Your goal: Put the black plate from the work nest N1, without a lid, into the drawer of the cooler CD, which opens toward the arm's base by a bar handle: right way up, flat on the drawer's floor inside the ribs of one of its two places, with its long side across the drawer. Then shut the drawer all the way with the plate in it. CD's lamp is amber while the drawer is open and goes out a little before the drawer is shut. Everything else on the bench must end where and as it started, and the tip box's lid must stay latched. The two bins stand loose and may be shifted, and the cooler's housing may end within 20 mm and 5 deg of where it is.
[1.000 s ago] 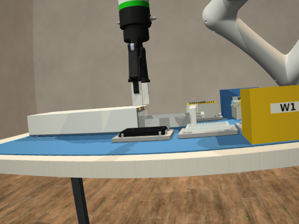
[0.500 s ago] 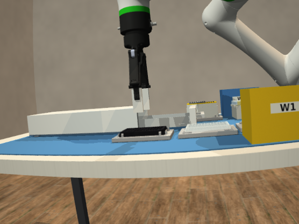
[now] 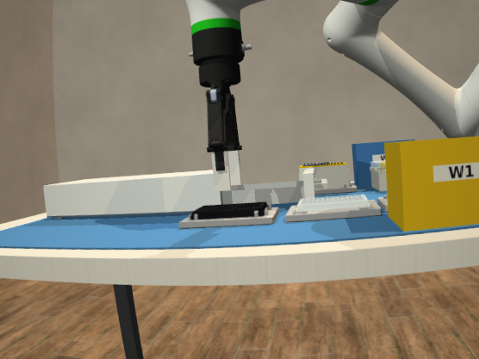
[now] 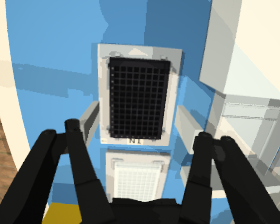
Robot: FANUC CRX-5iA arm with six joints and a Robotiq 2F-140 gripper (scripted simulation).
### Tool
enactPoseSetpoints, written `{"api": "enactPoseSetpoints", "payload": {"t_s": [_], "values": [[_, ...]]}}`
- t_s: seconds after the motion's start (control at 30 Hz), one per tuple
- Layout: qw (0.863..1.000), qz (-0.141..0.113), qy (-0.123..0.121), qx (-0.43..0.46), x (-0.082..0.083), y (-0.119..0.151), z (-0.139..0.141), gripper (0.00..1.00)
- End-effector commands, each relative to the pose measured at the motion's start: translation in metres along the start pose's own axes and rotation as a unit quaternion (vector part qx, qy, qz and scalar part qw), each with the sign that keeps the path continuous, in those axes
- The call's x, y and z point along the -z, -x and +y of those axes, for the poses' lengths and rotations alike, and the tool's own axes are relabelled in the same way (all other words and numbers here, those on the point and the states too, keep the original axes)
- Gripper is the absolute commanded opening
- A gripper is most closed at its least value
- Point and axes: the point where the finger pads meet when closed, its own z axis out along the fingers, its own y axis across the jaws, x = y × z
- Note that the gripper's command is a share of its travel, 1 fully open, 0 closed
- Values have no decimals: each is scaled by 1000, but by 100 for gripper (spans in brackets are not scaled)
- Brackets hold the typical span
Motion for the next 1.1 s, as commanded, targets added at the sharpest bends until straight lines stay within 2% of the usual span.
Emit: {"api": "enactPoseSetpoints", "payload": {"t_s": [0.0,0.63,1.07], "values": [[1000,0,0,0,-3,0,0,66],[1000,0,0,0,-26,0,0,66],[1000,0,0,0,-35,0,0,66]]}}
